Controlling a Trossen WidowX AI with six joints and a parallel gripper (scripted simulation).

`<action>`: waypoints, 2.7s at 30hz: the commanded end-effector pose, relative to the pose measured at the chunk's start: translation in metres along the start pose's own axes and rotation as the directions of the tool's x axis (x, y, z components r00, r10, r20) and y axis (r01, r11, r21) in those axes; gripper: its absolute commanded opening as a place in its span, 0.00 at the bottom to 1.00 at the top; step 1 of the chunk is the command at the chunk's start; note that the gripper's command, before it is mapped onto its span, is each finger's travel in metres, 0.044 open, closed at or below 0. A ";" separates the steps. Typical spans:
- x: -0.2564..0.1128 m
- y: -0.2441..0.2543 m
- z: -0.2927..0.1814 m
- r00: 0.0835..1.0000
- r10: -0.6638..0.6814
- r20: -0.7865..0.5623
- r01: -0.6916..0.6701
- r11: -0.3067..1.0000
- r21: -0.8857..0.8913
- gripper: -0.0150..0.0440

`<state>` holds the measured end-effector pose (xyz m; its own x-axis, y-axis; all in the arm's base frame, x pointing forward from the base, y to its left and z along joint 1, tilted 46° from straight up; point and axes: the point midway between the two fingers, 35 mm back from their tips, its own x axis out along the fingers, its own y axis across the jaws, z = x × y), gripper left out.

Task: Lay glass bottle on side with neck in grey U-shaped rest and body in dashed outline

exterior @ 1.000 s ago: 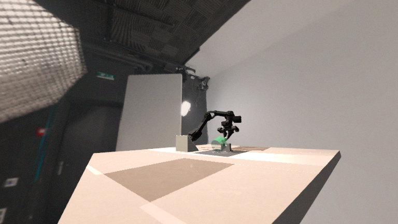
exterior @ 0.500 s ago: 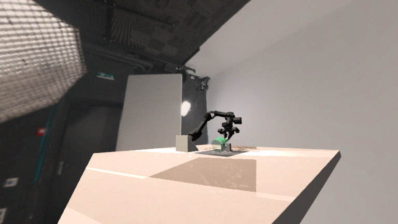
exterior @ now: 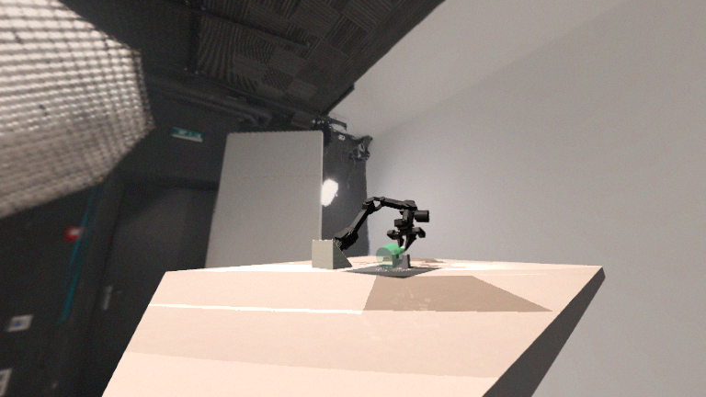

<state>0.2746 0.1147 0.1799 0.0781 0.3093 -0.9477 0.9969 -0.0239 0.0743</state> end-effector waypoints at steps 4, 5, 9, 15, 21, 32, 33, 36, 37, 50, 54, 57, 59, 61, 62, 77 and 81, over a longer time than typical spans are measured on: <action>0.004 0.000 -0.004 1.000 -0.001 -0.001 0.001 1.000 0.001 0.43; 0.005 0.000 -0.004 1.000 0.000 -0.001 0.000 1.000 0.000 0.43; 0.006 -0.001 -0.006 1.000 0.001 -0.001 -0.001 1.000 -0.001 0.43; 0.008 -0.001 -0.010 1.000 0.002 -0.001 -0.002 1.000 -0.004 0.43; 0.010 -0.001 -0.011 1.000 0.003 -0.001 -0.003 1.000 -0.007 0.43; 0.012 -0.001 -0.012 1.000 0.003 -0.002 -0.003 1.000 -0.012 0.43; 0.012 -0.001 -0.012 1.000 0.003 -0.003 -0.003 1.000 -0.012 0.43; 0.012 -0.001 -0.012 1.000 0.003 -0.004 -0.003 1.000 -0.013 0.43; 0.012 -0.001 -0.012 1.000 0.003 -0.004 -0.003 1.000 -0.013 0.43; 0.015 -0.001 -0.013 1.000 0.003 -0.011 -0.003 1.000 -0.017 0.43; 0.015 -0.001 -0.013 1.000 0.003 -0.014 -0.004 1.000 -0.018 0.43; 0.016 -0.001 -0.013 1.000 0.003 -0.017 -0.004 1.000 -0.019 0.43; 0.016 -0.001 -0.013 1.000 0.004 -0.019 -0.004 1.000 -0.019 0.43; 0.016 -0.001 -0.013 1.000 0.004 -0.020 -0.004 1.000 -0.019 0.43; 0.016 -0.001 -0.013 1.000 0.004 -0.021 -0.004 1.000 -0.019 0.43; 0.019 -0.001 -0.014 0.999 0.007 -0.037 -0.007 1.000 -0.022 0.43; 0.019 -0.001 -0.014 0.999 0.007 -0.042 -0.008 1.000 -0.022 0.43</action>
<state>0.2745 0.1367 0.1702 0.0868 0.3553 -0.9307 0.9959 -0.0058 0.0906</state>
